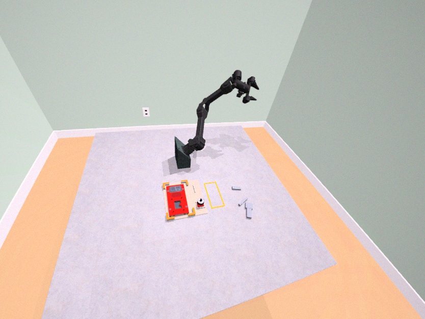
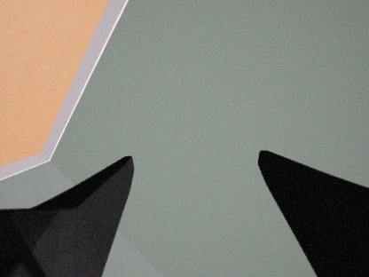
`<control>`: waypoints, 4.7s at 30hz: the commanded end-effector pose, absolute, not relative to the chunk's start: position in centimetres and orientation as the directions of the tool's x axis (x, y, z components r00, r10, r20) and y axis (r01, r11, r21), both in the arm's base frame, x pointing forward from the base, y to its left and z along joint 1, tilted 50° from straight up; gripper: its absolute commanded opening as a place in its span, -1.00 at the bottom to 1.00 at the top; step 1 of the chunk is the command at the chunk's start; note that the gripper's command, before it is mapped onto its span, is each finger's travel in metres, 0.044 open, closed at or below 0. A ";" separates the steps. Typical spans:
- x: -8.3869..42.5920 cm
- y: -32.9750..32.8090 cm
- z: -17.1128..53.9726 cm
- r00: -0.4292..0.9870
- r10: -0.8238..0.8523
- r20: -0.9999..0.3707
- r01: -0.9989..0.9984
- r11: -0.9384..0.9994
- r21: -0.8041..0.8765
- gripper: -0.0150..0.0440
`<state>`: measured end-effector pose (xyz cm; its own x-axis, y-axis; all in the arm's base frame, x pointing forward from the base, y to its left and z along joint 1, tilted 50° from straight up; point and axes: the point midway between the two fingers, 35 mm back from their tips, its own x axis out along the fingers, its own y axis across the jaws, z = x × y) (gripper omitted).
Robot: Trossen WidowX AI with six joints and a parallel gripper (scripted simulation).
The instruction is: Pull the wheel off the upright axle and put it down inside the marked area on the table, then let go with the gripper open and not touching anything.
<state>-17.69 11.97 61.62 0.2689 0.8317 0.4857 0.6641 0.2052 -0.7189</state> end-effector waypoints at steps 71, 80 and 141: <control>36.7 0.9 38.5 0.762 0.517 -0.391 -0.363 0.840 0.403 0.53; 39.7 -1.7 29.9 0.647 0.531 -0.547 -0.005 0.721 0.693 0.53; 36.6 -0.2 -0.3 0.127 0.751 -0.648 0.988 -0.152 0.017 0.53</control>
